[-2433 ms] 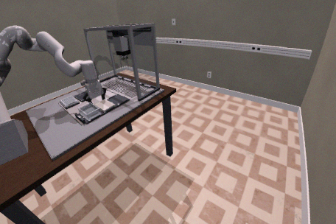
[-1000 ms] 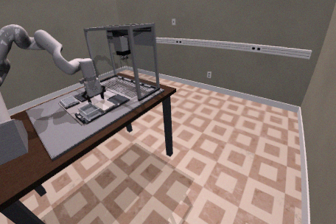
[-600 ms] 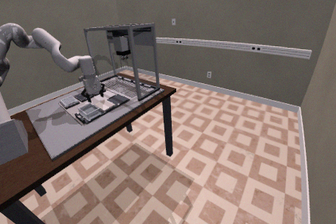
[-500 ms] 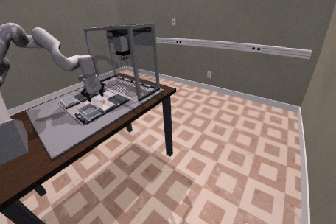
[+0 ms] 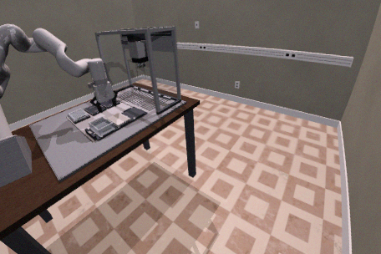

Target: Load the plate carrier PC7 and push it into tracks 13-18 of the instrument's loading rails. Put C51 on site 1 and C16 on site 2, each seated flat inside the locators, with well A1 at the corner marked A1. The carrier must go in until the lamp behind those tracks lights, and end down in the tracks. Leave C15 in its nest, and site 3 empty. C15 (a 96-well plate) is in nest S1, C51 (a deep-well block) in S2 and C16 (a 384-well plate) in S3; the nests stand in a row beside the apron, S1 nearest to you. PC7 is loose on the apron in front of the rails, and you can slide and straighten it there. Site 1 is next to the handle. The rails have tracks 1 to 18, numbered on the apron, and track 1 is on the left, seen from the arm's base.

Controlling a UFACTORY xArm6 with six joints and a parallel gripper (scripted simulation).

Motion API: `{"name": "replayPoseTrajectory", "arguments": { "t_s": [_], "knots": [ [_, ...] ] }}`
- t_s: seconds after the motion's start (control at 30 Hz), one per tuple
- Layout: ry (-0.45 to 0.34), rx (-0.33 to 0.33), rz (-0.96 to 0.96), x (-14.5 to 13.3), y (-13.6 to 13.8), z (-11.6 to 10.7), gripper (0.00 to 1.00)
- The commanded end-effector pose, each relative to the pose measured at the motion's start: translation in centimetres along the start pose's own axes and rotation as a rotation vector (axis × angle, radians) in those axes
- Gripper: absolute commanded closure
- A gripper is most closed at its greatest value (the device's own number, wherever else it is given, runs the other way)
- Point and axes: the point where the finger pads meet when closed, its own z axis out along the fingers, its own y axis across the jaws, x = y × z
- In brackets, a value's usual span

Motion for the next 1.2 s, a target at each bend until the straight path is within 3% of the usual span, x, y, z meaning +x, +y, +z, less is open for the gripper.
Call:
{"name": "replayPoseTrajectory", "arguments": {
  "t_s": [0.0,1.17],
  "knots": [
    [-0.001,-0.004,-0.001,0.0,0.1,-0.8,0.0],
    [-0.002,-0.004,-0.001,0.0,0.1,-6.0,0.0]
  ]
}}
